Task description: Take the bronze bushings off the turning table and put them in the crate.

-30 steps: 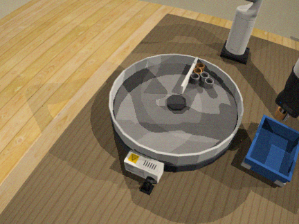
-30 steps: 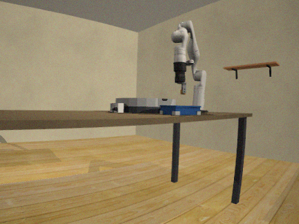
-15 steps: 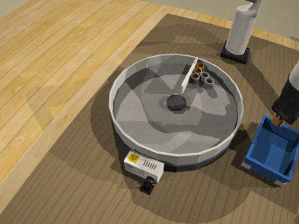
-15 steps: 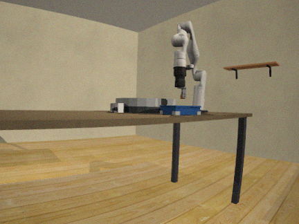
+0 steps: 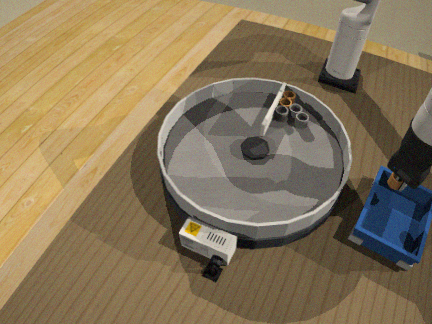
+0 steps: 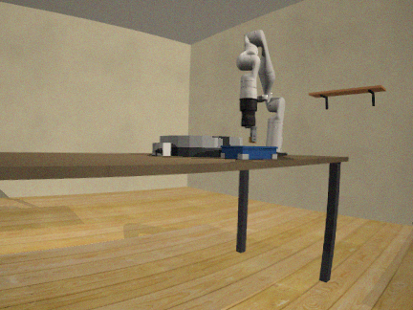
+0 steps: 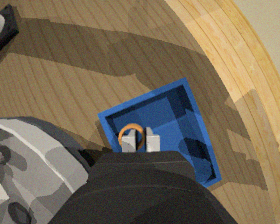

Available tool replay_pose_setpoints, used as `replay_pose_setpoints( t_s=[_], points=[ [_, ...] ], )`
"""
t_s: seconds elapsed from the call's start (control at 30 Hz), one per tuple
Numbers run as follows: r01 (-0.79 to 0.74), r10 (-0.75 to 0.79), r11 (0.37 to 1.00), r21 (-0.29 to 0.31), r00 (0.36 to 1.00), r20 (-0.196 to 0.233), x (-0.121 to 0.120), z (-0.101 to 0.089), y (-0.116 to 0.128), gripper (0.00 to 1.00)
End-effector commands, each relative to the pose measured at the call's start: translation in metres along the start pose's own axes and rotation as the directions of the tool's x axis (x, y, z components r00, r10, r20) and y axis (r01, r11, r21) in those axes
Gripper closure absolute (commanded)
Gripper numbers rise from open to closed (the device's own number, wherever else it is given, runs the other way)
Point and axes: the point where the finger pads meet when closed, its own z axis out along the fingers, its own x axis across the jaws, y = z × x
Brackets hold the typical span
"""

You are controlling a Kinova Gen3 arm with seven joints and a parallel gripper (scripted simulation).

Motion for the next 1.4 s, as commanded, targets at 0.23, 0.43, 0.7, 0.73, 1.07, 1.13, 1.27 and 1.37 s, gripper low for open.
replay_pose_setpoints(
  t_s=[0.23,0.43,0.7,0.73,1.07,1.13,1.27,1.37],
  points=[
    [0.002,-0.002,1.0,0.006,1.0,0.005,-0.001,0.004,-0.002,1.0],
    [0.002,-0.002,1.0,0.006,1.0,0.005,-0.001,0.012,-0.002,1.0],
    [0.002,-0.002,1.0,0.006,1.0,0.005,-0.001,0.012,-0.002,1.0],
    [0.002,-0.002,1.0,0.006,1.0,0.005,-0.001,0.012,-0.002,1.0],
    [0.002,-0.002,1.0,0.006,1.0,0.005,-0.001,0.021,-0.002,1.0],
    [0.002,-0.002,1.0,0.006,1.0,0.005,-0.001,0.021,-0.002,1.0],
    [0.002,-0.002,1.0,0.006,1.0,0.005,-0.001,0.021,-0.002,1.0],
    [0.002,-0.002,1.0,0.006,1.0,0.005,-0.001,0.021,-0.002,1.0]
  ],
)
